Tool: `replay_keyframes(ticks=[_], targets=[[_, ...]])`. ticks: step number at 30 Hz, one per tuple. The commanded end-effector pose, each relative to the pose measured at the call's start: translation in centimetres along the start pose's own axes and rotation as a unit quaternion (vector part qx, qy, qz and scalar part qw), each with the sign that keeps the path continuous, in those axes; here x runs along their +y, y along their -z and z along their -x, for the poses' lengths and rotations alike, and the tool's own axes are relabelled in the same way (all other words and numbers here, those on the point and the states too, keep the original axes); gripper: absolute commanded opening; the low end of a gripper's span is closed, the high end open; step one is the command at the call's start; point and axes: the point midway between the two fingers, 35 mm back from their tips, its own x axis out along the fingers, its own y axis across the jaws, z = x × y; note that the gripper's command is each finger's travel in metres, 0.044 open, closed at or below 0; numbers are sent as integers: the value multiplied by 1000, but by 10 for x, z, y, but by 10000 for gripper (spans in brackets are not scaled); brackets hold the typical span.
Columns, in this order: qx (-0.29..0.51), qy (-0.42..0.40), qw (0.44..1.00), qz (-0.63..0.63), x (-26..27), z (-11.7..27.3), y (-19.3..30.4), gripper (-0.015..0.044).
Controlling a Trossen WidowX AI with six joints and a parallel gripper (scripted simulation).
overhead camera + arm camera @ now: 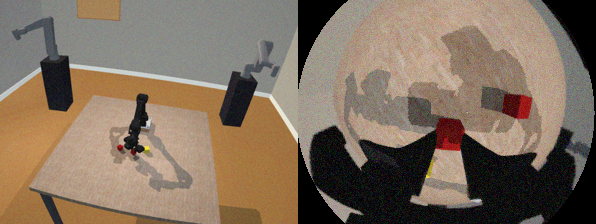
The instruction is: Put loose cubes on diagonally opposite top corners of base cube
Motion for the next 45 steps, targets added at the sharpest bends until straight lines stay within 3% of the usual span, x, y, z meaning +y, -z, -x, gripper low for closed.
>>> replay_keyframes(ticks=[1,36,45], targets=[[1,3,1000,3,-1,-2,1,105],[1,3,1000,3,1,106,0,105],[2,3,1000,13,11,102,10,105]])
